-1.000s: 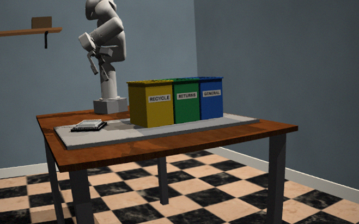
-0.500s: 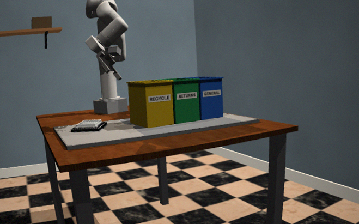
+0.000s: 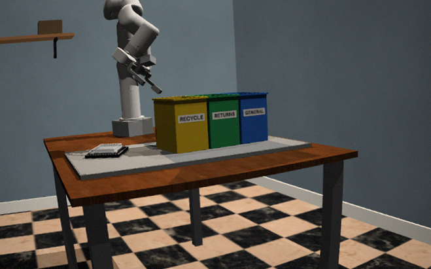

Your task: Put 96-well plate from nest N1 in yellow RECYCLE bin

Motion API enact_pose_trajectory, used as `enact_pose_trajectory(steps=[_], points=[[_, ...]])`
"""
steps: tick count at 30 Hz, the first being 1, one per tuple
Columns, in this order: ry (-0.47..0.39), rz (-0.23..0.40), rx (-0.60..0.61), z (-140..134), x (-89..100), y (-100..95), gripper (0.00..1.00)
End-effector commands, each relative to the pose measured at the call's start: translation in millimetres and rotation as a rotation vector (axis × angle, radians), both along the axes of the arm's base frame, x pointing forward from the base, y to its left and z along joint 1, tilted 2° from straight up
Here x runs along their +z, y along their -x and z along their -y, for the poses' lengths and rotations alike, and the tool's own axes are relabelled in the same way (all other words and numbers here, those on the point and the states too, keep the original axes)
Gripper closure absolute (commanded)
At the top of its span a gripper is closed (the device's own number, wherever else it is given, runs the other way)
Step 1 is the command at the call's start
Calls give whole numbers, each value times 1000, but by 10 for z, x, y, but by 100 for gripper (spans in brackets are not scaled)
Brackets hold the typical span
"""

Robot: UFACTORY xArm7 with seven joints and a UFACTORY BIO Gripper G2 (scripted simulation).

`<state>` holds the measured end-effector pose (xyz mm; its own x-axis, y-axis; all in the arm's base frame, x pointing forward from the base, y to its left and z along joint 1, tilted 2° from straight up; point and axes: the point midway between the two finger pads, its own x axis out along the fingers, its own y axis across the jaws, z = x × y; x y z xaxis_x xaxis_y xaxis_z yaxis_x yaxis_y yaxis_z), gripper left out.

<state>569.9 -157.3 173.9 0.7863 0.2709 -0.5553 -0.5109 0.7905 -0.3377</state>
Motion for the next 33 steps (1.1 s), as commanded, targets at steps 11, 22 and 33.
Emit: enact_pose_trajectory(steps=[11, 22, 33], points=[[-115, 161, -84, -452, 153, -11, 63], [-224, 292, -195, -753, 297, 52, 63], [-356, 450, -380, -967, 476, 243, 63]])
